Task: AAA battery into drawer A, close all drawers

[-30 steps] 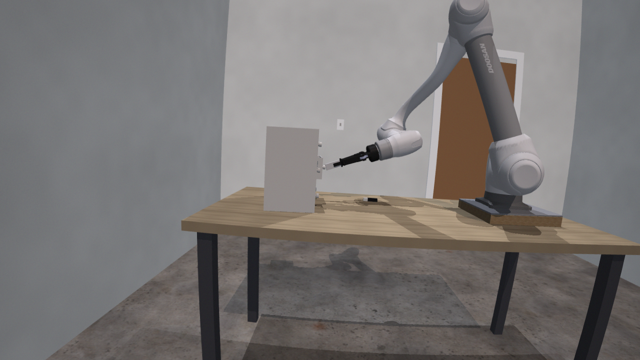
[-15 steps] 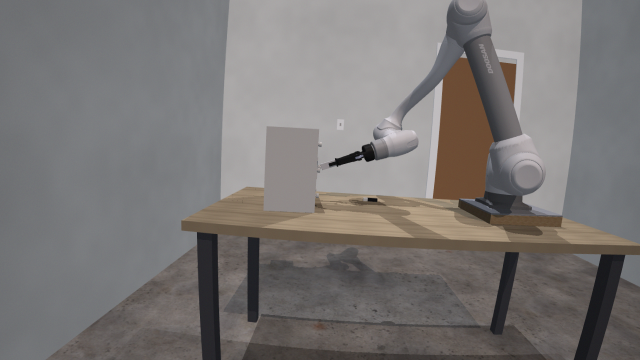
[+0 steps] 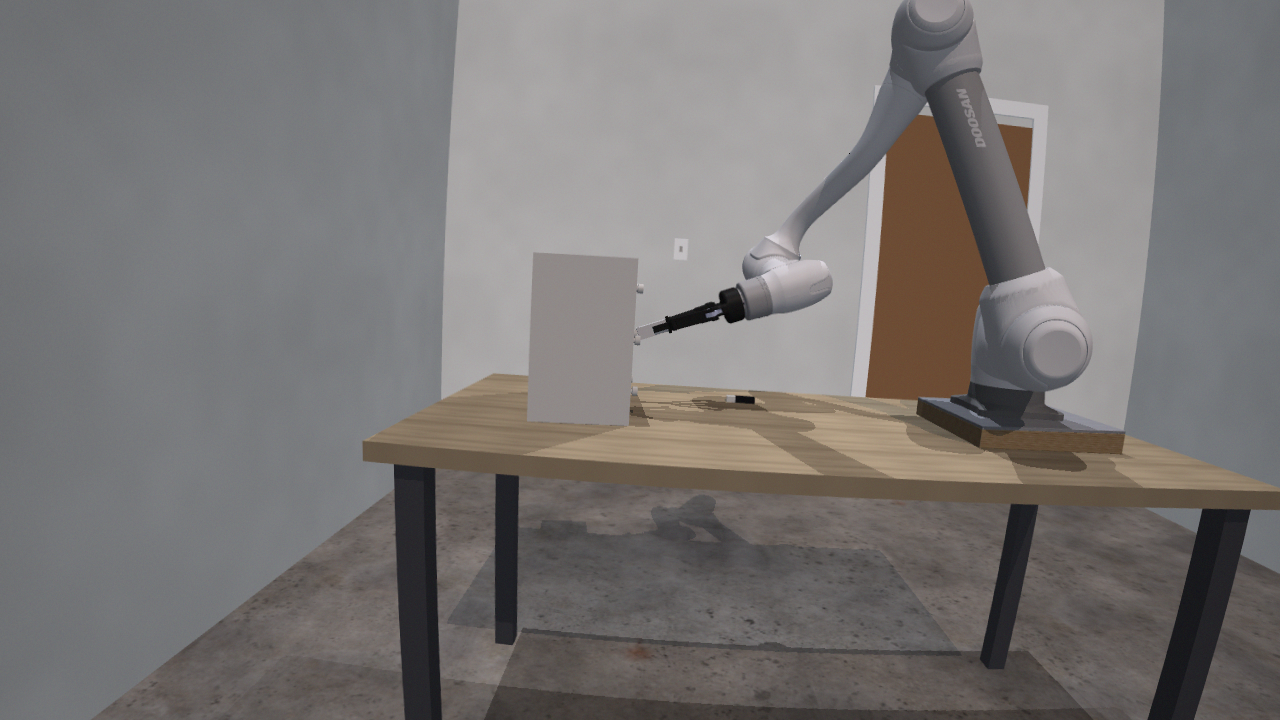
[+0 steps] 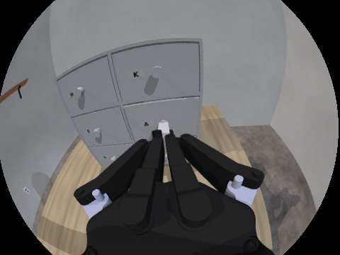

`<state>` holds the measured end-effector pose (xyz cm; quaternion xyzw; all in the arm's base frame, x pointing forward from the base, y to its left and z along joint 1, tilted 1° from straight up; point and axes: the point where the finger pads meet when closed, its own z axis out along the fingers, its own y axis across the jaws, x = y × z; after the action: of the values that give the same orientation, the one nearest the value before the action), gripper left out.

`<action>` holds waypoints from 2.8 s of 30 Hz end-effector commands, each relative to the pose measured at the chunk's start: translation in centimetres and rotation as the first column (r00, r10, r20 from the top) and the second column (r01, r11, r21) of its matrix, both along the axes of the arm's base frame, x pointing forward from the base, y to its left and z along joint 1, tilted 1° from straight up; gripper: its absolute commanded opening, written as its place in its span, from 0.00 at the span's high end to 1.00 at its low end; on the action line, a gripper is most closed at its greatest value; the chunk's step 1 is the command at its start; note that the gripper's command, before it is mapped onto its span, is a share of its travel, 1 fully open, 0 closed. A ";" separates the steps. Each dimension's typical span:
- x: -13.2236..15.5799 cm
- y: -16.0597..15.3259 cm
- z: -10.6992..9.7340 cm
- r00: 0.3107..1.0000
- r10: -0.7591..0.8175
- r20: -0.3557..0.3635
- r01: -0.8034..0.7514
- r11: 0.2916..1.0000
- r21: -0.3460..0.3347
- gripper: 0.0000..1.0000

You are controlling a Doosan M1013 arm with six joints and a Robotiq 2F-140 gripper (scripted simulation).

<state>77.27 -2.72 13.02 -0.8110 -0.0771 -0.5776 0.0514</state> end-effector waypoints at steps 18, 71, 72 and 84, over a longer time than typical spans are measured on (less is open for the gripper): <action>0.2 0.0 0.0 1.000 0.000 0.000 0.000 1.000 0.000 1.00; -1.2 -0.2 0.0 1.000 0.000 0.000 0.000 1.000 0.000 1.00; -1.2 -0.2 0.0 1.000 0.000 0.000 0.000 1.000 0.000 1.00; -4.7 -0.9 -0.1 1.000 0.000 0.000 0.000 1.000 0.000 1.00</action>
<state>72.67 -3.57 12.94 -0.8111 -0.0771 -0.5776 0.0515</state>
